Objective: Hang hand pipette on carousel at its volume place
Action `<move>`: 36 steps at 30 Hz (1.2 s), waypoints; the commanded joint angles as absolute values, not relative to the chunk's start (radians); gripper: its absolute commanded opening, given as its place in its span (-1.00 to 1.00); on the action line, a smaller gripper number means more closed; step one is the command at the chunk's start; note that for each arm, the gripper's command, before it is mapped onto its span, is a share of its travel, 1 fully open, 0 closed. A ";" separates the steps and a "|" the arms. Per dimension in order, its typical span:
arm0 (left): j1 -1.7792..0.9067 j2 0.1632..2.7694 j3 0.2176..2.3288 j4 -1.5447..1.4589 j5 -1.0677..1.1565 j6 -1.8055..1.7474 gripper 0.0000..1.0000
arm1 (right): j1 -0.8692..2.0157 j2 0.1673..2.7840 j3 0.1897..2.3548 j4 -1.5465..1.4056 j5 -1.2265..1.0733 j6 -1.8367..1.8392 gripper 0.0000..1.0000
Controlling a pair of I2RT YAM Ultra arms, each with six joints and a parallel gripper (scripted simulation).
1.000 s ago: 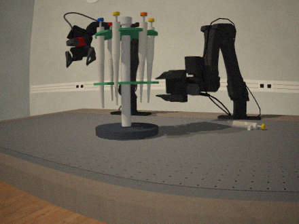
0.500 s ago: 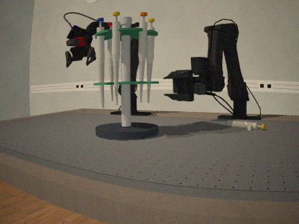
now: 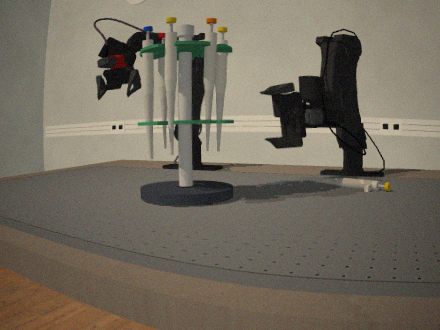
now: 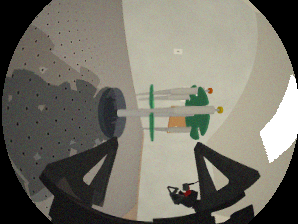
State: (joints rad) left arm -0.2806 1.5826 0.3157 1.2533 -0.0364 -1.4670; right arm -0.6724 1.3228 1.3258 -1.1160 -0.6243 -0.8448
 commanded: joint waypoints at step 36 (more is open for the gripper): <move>0.820 1.039 0.753 -0.261 0.983 -0.010 1.00 | -0.682 1.317 1.341 -1.103 -0.647 -0.857 1.00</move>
